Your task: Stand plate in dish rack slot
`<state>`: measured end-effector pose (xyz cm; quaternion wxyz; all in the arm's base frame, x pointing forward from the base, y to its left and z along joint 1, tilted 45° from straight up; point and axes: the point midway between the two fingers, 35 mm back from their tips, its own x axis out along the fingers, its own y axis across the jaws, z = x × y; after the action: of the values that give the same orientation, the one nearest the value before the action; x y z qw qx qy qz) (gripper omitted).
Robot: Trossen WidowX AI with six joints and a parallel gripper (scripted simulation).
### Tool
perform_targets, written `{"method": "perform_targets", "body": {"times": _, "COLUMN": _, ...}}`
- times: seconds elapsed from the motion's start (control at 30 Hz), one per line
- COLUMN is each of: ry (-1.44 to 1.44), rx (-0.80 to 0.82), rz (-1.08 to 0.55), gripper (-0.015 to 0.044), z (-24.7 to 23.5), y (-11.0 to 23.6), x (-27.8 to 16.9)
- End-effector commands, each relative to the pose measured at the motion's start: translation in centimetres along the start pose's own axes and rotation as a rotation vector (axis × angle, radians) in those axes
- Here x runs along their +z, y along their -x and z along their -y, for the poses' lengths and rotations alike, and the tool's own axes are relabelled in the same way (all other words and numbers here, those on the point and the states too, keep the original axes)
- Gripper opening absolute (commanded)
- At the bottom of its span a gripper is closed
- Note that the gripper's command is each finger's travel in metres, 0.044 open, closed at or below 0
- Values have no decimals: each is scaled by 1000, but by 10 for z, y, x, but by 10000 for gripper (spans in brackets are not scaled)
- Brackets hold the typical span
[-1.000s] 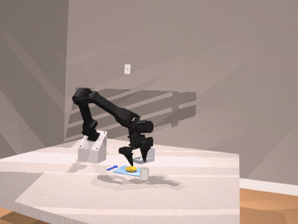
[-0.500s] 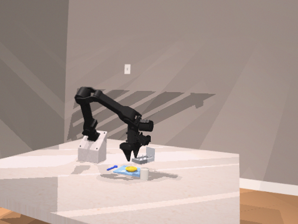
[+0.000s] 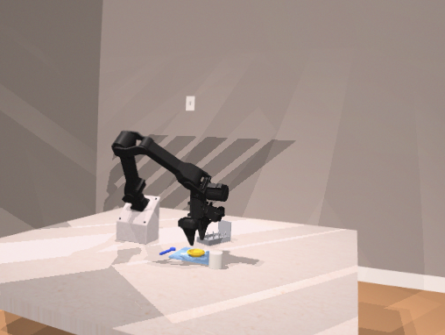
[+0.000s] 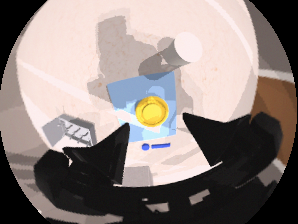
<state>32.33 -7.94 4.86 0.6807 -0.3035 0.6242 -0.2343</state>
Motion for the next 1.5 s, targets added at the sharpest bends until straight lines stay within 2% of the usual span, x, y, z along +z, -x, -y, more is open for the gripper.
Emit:
{"method": "perform_targets", "body": {"times": 0.0, "ry": 10, "rx": 0, "rz": -10, "gripper": 400, "z": -2, "y": -9, "x": -2}}
{"method": "perform_targets", "body": {"times": 0.83, "ry": 13, "rx": -5, "rz": -9, "gripper": 400, "z": -2, "y": -46, "x": -4}}
{"method": "perform_targets", "body": {"times": 1.47, "ry": 13, "rx": -5, "rz": -9, "gripper": 303, "z": -2, "y": -46, "x": -4}}
